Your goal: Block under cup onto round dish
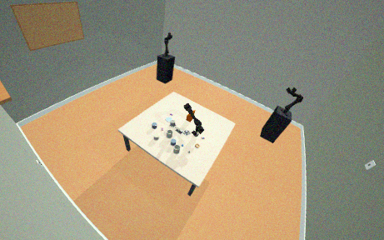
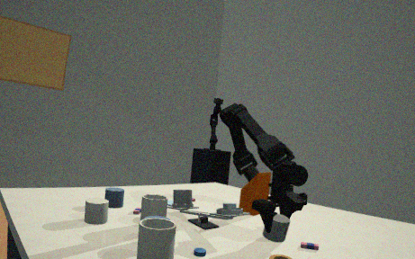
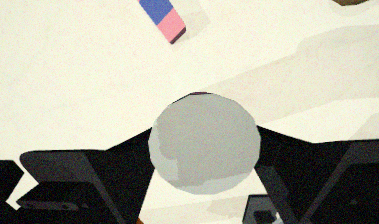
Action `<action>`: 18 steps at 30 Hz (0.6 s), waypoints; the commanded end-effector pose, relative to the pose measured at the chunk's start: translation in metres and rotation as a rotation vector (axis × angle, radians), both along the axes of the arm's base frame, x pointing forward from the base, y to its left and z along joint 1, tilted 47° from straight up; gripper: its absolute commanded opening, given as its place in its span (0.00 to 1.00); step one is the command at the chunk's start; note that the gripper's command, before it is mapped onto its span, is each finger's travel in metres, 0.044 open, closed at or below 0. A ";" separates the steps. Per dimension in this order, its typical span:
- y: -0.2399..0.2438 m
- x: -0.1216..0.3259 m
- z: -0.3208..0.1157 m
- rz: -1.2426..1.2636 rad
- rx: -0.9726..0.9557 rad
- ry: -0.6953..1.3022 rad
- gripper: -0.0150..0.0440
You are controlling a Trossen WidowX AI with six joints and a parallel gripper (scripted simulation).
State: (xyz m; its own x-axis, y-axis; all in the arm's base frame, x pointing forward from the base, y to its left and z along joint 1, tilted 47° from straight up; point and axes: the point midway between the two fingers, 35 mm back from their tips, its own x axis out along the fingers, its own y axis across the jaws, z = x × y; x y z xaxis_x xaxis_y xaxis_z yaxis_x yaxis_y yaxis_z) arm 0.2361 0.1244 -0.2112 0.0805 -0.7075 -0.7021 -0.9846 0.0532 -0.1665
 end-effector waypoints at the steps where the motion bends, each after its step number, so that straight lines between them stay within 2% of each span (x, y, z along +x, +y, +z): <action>1: 0.000 0.000 0.000 -0.002 -0.001 -0.001 0.88; 4: 0.009 -0.001 0.008 -0.001 -0.002 0.000 1.00; 7: 0.036 -0.005 0.036 0.002 -0.005 0.001 1.00; 12: 0.038 -0.006 0.038 0.003 -0.006 0.001 1.00; 18: 0.043 0.019 0.049 -0.036 0.059 -0.069 0.73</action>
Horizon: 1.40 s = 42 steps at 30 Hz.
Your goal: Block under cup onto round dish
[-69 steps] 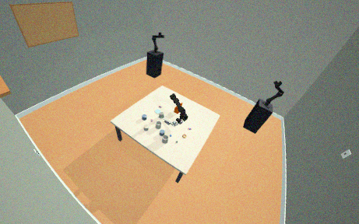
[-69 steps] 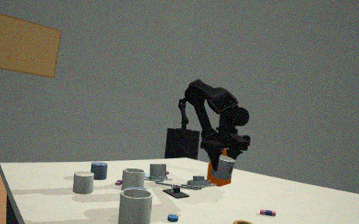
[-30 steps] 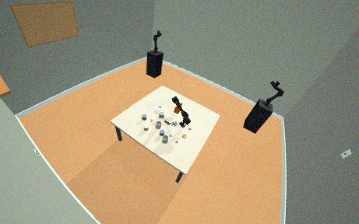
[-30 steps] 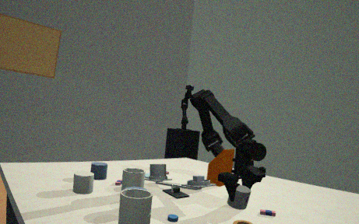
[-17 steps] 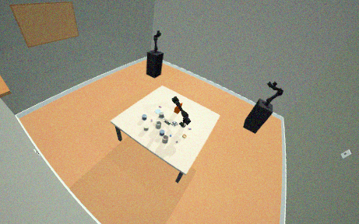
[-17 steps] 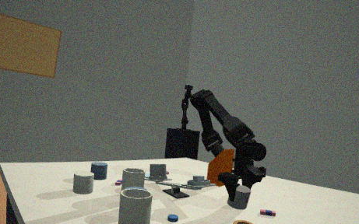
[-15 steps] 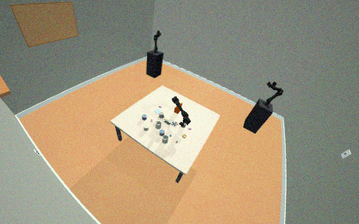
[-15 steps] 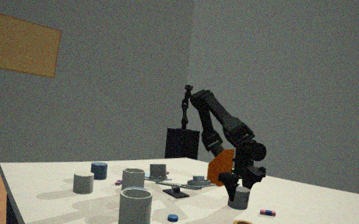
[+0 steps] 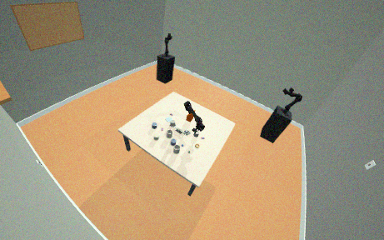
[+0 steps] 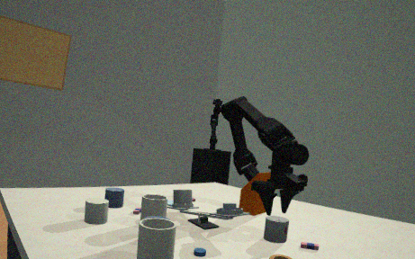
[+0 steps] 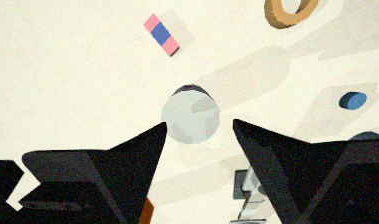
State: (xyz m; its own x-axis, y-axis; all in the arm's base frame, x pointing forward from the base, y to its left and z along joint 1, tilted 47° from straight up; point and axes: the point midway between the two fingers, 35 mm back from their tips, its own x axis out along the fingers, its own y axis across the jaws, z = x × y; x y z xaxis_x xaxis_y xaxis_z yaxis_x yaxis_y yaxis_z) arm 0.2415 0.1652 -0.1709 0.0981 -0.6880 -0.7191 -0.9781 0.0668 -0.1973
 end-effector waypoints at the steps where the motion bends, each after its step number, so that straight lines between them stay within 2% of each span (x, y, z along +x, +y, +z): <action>1: 0.001 0.018 0.014 -0.033 0.029 -0.040 0.69; 5: -0.004 0.035 0.035 -0.056 0.019 -0.059 0.69; 11: -0.032 0.084 0.110 -0.135 -0.017 -0.116 0.69; 13: -0.036 0.088 0.118 -0.143 -0.021 -0.121 0.69; 42: -0.062 0.092 0.093 -0.143 -0.022 -0.122 0.69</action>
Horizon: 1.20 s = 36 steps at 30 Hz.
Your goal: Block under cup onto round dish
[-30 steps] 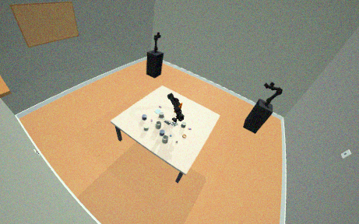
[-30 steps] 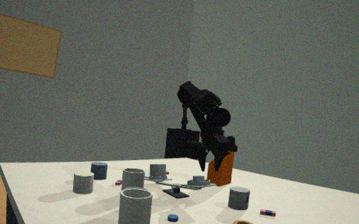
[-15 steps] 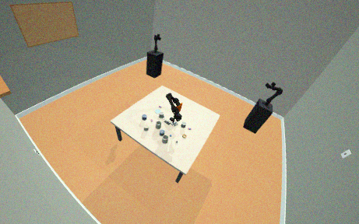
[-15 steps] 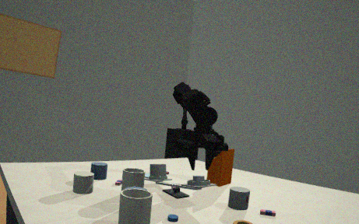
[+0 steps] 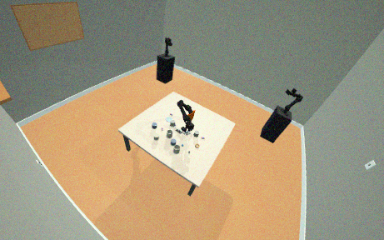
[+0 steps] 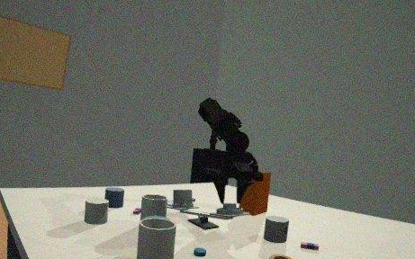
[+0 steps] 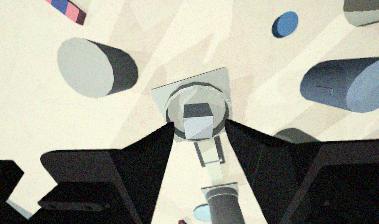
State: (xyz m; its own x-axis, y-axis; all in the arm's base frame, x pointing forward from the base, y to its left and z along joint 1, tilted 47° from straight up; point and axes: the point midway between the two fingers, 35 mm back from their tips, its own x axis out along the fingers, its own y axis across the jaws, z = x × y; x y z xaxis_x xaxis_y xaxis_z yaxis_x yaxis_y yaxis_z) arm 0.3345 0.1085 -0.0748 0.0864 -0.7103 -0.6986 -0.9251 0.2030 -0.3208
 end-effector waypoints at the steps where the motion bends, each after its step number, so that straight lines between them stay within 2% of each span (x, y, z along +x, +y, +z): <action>1: -0.007 -0.001 -0.005 0.002 -0.010 0.006 0.69; 11: -0.017 0.000 -0.014 0.002 -0.011 0.006 0.69; 15: -0.017 0.000 -0.014 0.002 -0.011 0.006 0.52; 22: -0.017 0.000 -0.014 0.002 -0.011 0.006 0.44; 26: -0.010 0.000 -0.008 0.002 -0.009 0.006 0.26; 36: 0.037 -0.004 0.035 0.003 -0.006 0.007 0.25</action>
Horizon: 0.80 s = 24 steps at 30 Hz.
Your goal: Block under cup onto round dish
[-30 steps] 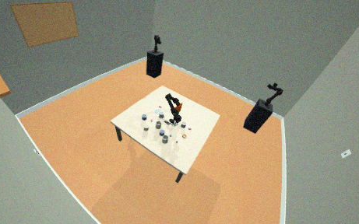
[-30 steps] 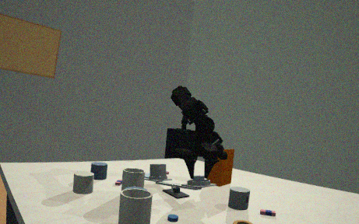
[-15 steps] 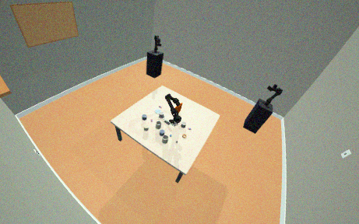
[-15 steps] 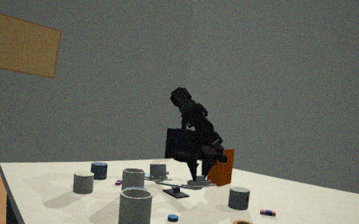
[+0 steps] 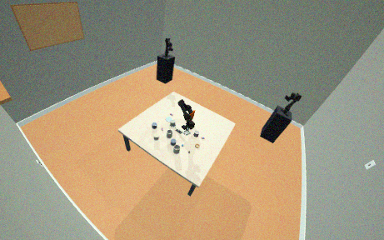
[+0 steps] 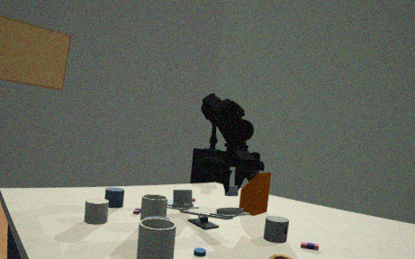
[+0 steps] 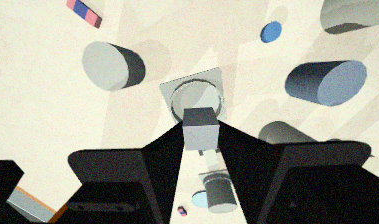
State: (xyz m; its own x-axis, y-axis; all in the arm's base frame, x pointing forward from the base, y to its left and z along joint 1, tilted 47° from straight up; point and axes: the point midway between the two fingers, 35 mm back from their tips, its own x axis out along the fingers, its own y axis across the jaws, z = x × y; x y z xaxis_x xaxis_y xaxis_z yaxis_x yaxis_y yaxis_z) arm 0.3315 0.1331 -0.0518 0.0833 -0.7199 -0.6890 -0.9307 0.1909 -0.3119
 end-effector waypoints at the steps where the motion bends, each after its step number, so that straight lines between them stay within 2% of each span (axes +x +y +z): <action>1: 0.017 -0.002 0.017 -0.005 0.009 -0.005 0.25; 8: 0.024 -0.004 0.031 -0.006 0.012 -0.003 0.25; 24: -0.052 0.021 0.087 0.002 0.091 0.016 0.25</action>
State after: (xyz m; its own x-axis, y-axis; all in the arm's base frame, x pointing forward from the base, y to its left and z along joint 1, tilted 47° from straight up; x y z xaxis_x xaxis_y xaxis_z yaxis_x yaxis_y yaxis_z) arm 0.3520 0.0943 0.0278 0.0719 -0.6565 -0.7509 -0.9336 0.2207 -0.2823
